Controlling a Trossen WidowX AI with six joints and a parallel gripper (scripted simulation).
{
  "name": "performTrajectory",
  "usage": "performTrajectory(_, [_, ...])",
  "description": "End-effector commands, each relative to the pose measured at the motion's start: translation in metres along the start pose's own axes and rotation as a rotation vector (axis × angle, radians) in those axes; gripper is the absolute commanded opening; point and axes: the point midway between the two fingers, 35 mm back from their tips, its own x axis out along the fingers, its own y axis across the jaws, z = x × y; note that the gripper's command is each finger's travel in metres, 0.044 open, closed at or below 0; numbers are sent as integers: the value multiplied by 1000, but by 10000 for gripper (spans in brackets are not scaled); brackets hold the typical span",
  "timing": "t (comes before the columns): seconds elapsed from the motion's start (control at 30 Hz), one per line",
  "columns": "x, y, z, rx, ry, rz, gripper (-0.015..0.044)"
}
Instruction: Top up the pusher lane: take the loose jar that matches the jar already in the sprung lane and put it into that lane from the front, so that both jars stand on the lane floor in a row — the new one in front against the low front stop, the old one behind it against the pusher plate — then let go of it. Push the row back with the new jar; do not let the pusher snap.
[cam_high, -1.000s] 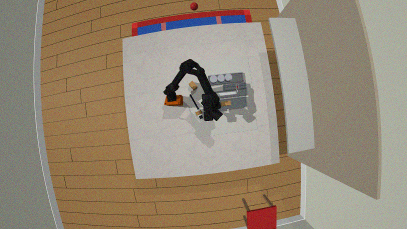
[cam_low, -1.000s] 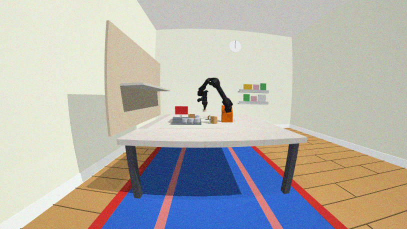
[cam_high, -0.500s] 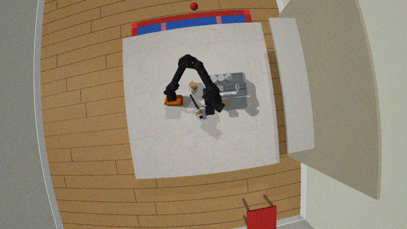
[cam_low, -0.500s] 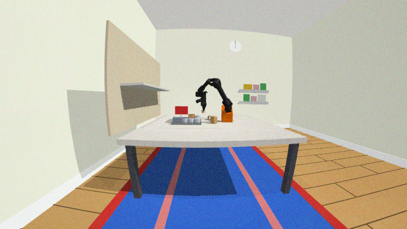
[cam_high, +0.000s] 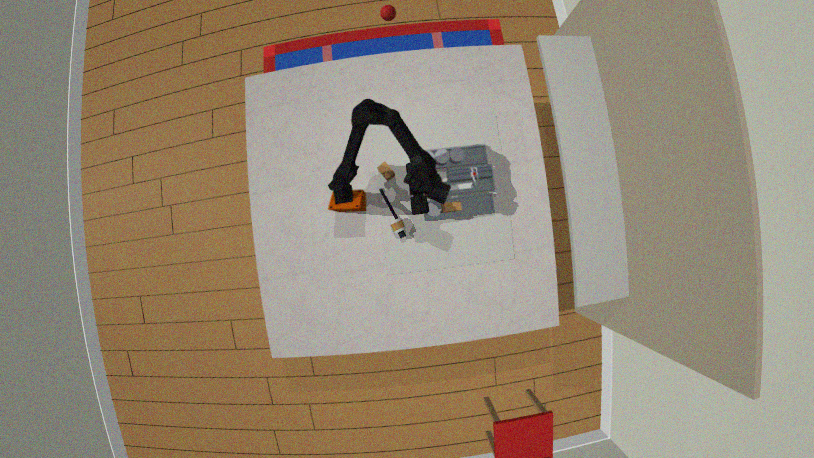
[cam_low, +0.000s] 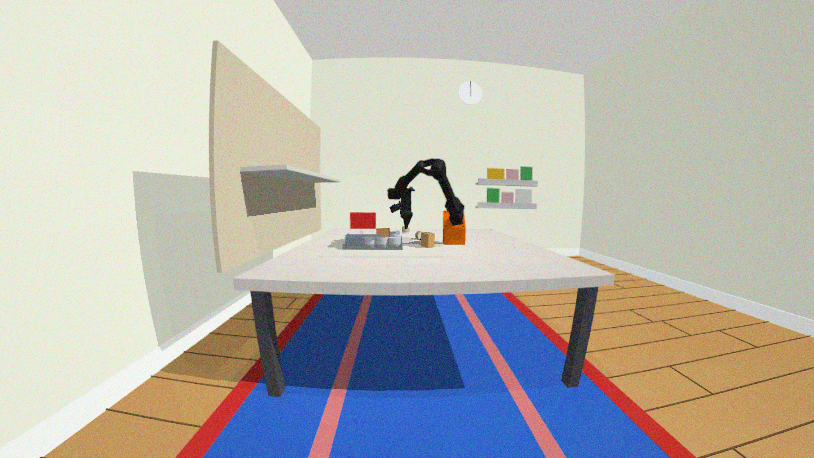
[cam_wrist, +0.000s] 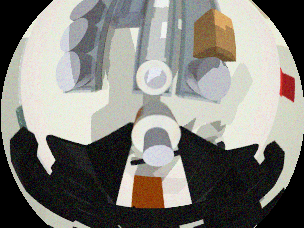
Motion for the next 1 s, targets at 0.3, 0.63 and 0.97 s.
performTrajectory(0.3, [25, 4, -1, 2, 0, 6, 0])
performTrajectory(0.63, [25, 4, 2, 2, -1, 6, 0])
performTrajectory(0.97, [26, 4, 6, 2, -1, 6, 0])
